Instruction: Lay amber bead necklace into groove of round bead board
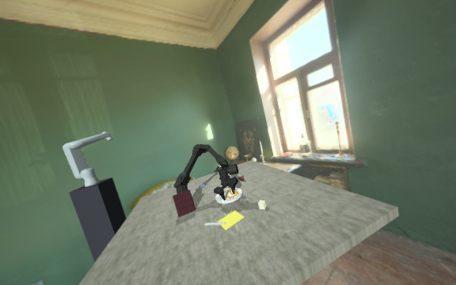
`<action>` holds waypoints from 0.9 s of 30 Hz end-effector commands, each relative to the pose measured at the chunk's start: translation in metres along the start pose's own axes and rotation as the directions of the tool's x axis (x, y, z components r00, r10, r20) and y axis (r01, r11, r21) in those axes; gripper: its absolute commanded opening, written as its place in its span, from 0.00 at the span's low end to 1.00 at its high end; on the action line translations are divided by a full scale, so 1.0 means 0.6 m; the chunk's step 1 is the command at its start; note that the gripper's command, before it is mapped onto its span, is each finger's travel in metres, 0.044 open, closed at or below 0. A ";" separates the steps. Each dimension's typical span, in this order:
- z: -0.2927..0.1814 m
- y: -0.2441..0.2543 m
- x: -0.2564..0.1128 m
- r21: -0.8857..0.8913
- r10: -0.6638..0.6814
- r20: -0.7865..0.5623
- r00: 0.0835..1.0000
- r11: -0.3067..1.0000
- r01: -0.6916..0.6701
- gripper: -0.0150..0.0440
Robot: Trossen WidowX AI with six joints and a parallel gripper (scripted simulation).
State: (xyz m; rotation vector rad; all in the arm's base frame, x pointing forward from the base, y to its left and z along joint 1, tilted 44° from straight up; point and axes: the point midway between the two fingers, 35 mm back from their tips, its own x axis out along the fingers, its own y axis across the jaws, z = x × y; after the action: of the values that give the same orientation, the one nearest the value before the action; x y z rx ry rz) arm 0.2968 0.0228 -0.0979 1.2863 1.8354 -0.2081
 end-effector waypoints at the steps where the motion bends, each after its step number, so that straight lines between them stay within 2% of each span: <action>1: 0.000 -0.001 -0.001 -0.005 -0.004 0.003 1.000 1.000 0.004 1.00; 5: 0.000 -0.001 -0.001 -0.005 -0.004 0.003 1.000 1.000 0.004 1.00; 7: -0.002 0.000 -0.008 0.039 -0.004 0.003 1.000 0.999 0.004 0.91; 12: -0.017 0.006 -0.052 0.325 -0.005 0.003 1.000 0.946 0.003 0.69; 17: -0.017 0.006 -0.054 0.335 -0.005 0.003 1.000 0.942 0.003 0.47; 24: -0.018 0.006 -0.027 0.335 -0.004 0.003 1.000 0.942 0.003 0.46; 27: -0.016 0.008 -0.040 0.326 -0.001 0.008 1.000 0.945 -0.002 0.46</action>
State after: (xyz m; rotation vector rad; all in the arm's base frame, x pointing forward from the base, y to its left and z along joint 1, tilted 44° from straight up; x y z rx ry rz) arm 0.2972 0.0151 -0.0738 1.5039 1.8494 -0.5370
